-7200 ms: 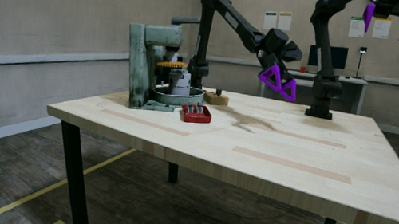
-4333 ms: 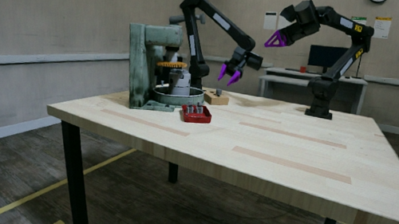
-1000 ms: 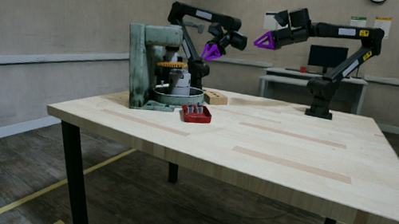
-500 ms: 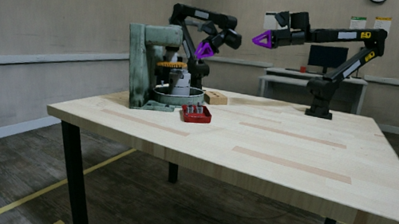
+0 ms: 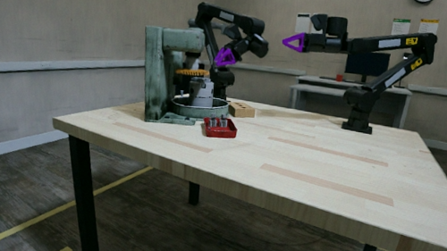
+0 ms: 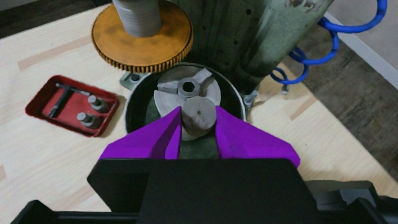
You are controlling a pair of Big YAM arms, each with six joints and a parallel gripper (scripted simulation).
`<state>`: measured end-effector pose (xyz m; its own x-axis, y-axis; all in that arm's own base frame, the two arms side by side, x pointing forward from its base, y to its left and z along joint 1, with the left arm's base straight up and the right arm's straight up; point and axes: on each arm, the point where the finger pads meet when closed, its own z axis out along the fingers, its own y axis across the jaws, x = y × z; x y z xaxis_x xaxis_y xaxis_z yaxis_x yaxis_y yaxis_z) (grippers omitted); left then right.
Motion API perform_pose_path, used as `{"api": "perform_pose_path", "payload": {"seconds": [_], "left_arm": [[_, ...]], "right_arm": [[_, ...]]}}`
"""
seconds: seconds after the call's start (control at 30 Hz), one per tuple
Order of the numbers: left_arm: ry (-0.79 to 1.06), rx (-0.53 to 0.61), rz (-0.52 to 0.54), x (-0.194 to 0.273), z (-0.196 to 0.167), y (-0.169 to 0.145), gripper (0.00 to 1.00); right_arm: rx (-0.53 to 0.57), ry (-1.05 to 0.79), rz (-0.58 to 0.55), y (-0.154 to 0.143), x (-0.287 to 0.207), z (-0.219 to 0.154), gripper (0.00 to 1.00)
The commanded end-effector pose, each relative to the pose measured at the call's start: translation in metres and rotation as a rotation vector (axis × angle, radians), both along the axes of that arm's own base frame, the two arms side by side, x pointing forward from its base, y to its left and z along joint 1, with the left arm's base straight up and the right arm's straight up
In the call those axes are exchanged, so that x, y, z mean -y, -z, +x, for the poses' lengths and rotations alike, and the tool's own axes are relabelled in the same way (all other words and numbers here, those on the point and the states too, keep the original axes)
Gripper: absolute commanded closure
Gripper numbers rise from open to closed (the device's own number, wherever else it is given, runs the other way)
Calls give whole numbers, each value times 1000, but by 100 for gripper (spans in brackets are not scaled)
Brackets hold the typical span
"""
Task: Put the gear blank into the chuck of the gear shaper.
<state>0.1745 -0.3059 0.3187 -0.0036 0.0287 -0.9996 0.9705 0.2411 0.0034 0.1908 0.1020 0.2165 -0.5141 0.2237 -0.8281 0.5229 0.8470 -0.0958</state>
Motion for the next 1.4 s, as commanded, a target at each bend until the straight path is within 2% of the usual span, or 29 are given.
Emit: {"api": "perform_pose_path", "payload": {"seconds": [0.0, 0.13, 0.17, 0.6, 0.77, 1.0, 1.37], "left_arm": [[-8, 12, -92, 2, -5, -15, 0], [-10, 22, -90, 2, -5, -15, 0], [-10, 42, -112, 3, -4, -33, 0], [-20, 43, -112, 1, -1, -33, 0], [-20, 43, -112, 1, -1, -33, 0], [-29, 46, -110, 6, 6, -47, 0], [-28, 46, -110, 6, 6, -47, 0]], "right_arm": [[7, -14, 13, -12, 3, 19, 77], [7, -13, 9, -11, 5, 23, 77], [7, -12, 8, -10, 6, 25, 77], [31, 23, 35, -7, 16, 39, 77], [44, 23, 57, -16, 11, 43, 77], [-8, -29, -18, 2, 20, 53, 77], [32, 15, 39, 5, 26, 63, 77]]}}
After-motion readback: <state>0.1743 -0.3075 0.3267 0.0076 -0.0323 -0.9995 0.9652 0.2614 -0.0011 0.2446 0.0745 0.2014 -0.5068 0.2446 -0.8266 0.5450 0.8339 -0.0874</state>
